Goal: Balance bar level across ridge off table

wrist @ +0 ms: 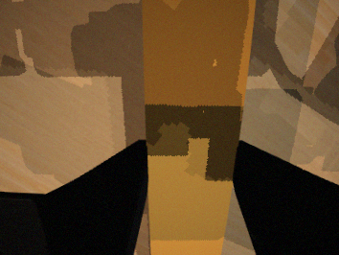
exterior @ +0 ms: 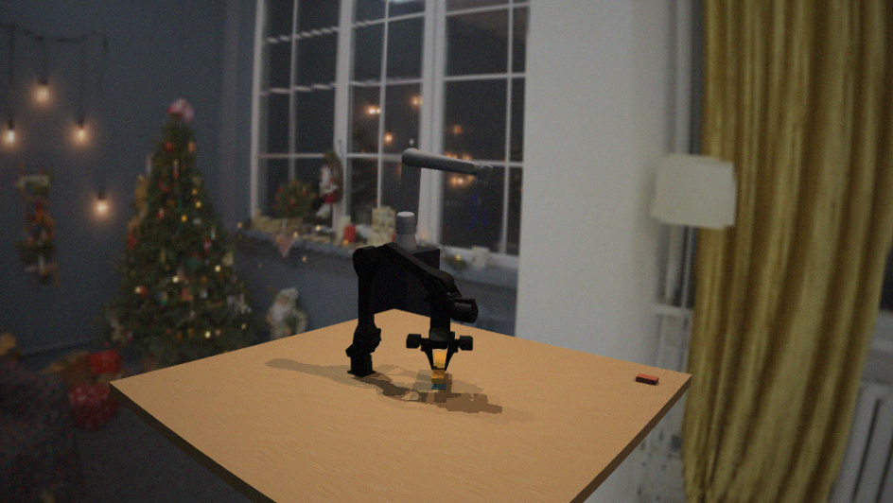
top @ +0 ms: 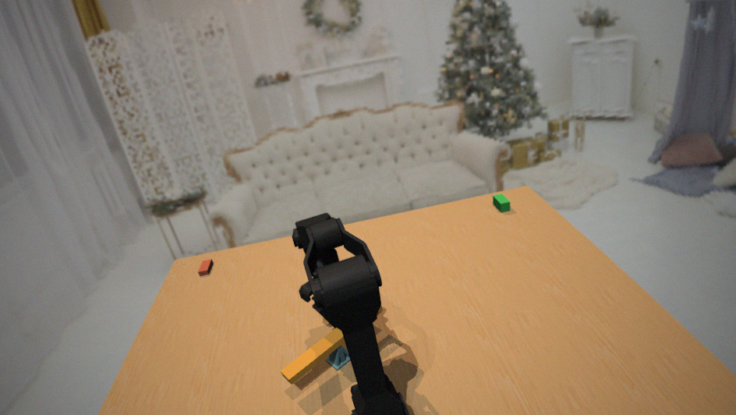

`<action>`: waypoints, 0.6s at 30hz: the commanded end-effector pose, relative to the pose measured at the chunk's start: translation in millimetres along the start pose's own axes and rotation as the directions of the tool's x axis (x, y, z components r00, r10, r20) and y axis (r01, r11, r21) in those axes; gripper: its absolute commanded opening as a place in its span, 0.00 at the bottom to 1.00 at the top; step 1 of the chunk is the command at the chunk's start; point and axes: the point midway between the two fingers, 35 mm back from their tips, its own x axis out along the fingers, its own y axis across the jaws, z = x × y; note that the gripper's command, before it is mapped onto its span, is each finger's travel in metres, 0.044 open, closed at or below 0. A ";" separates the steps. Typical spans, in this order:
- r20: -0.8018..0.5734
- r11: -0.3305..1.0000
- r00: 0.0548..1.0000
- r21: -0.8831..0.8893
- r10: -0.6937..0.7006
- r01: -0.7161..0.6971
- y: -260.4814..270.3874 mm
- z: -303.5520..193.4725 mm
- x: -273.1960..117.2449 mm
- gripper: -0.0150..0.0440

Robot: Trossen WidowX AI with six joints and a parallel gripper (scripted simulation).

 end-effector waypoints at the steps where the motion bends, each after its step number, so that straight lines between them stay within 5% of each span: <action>1: -0.002 1.000 1.000 0.002 0.002 -0.002 0.4 -0.2 1.5 0.25; 18: -0.002 1.000 1.000 0.002 0.002 -0.002 0.2 -0.1 2.9 0.25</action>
